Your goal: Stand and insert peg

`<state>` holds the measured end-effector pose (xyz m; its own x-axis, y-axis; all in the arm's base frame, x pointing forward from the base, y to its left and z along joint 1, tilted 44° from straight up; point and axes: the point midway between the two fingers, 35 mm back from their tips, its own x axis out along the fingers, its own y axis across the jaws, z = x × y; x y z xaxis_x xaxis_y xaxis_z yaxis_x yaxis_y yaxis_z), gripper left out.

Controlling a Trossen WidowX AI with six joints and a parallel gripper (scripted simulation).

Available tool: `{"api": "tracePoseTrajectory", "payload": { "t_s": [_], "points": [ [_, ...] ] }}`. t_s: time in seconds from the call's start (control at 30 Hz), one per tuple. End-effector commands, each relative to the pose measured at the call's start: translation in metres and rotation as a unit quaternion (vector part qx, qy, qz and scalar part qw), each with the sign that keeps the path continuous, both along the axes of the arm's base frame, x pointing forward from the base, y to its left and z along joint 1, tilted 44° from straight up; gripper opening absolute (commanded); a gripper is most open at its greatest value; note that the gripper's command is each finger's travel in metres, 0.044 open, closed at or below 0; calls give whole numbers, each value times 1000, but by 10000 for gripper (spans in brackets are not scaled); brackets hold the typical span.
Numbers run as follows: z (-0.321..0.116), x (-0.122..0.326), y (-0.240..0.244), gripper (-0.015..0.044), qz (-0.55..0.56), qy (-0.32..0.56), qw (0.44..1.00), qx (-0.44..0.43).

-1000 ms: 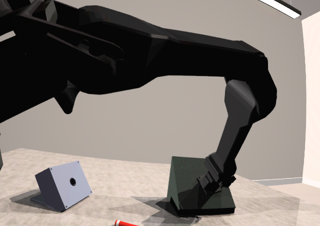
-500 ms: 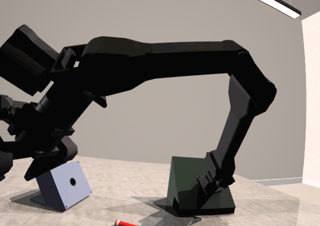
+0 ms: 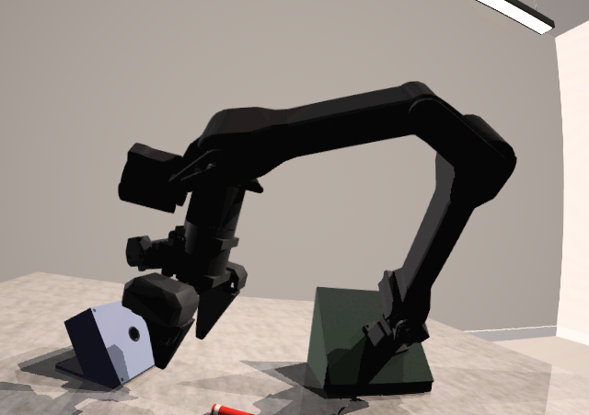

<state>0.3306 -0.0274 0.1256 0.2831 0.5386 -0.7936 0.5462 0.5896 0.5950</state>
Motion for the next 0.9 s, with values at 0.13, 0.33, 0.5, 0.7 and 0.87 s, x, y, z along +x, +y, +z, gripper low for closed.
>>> {"api": "tracePoseTrajectory", "payload": {
  "t_s": [0.13,0.33,0.5,0.7,0.87],
  "points": [
    [-12,-51,9,440,25,33,996,73],
    [-15,-50,11,440,25,33,996,73],
    [-21,-47,16,440,25,33,996,72],
    [-28,-45,22,440,25,33,997,72],
    [-34,-43,27,440,25,33,997,72]
  ]
}}
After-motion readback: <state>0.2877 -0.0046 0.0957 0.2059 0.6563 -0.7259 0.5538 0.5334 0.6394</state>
